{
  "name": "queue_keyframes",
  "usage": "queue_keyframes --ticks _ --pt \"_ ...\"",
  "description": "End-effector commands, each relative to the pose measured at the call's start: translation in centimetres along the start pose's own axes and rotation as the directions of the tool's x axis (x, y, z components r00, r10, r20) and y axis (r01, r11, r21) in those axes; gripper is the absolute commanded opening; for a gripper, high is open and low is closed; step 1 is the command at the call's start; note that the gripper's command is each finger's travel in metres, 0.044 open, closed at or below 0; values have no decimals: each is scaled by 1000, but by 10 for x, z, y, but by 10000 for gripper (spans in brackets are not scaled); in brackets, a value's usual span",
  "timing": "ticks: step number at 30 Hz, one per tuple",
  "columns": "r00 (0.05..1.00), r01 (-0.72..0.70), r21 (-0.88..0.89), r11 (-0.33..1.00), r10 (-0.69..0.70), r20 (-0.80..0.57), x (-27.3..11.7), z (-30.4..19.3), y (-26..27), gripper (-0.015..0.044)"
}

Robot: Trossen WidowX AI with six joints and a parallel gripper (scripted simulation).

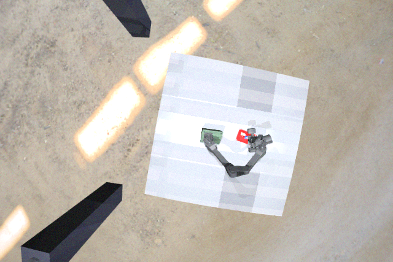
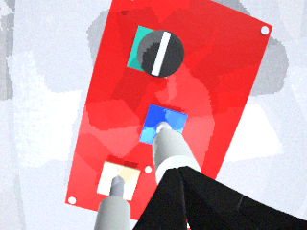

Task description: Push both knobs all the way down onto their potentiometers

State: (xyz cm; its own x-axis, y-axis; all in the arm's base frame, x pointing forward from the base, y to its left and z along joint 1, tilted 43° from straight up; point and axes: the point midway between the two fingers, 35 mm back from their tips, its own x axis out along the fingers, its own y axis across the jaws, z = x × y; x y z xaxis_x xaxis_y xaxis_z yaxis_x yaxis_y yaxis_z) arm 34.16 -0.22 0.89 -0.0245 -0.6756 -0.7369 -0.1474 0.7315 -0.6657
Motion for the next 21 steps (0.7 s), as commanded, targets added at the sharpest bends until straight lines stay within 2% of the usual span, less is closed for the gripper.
queue_keyframes --ticks 1,21 --pt "1000 5 0 1000 -5 -1 3 1 -1 0" --pt "1000 6 0 1000 -6 -1 13 1 -1 0"
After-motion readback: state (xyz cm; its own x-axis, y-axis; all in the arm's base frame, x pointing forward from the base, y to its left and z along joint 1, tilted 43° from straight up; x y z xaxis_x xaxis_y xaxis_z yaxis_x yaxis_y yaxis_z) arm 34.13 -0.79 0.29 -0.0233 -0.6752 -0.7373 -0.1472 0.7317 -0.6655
